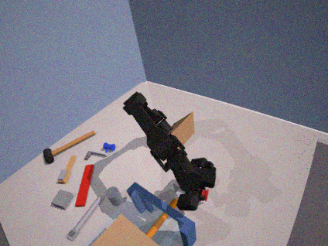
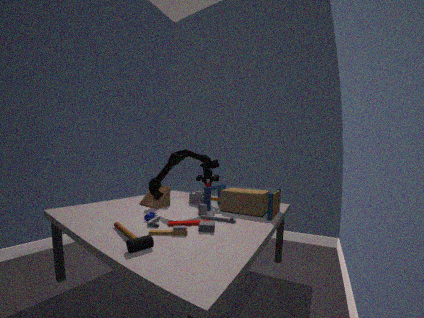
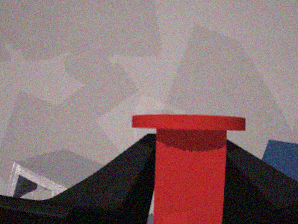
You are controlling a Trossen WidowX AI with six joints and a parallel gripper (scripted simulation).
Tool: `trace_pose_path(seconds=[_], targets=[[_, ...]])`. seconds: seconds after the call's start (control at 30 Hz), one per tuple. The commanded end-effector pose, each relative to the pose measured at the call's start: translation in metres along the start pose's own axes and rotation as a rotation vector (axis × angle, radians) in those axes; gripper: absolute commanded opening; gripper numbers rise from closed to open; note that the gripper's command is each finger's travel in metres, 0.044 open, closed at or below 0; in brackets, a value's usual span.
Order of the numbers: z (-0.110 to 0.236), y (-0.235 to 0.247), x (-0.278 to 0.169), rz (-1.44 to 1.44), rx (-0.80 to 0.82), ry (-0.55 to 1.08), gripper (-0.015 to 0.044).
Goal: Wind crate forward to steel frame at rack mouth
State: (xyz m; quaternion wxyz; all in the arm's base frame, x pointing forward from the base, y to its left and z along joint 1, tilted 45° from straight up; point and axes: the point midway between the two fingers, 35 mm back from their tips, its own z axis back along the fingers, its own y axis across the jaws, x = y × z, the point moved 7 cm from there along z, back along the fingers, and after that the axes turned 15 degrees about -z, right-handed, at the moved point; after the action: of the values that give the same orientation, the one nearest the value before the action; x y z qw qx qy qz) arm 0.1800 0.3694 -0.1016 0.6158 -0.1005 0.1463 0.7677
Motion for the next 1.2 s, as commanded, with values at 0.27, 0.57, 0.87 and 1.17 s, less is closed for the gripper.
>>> trace_pose_path(seconds=[0.27,0.57,0.87,1.17], targets=[[-0.009,0.026,0.011,0.030,0.046,-0.005,0.0000],[-0.011,0.037,0.013,0.031,0.046,-0.005,0.0000],[-0.012,0.048,0.014,0.031,0.047,-0.005,0.0000],[-0.013,0.060,0.014,0.031,0.048,-0.006,0.0000]])
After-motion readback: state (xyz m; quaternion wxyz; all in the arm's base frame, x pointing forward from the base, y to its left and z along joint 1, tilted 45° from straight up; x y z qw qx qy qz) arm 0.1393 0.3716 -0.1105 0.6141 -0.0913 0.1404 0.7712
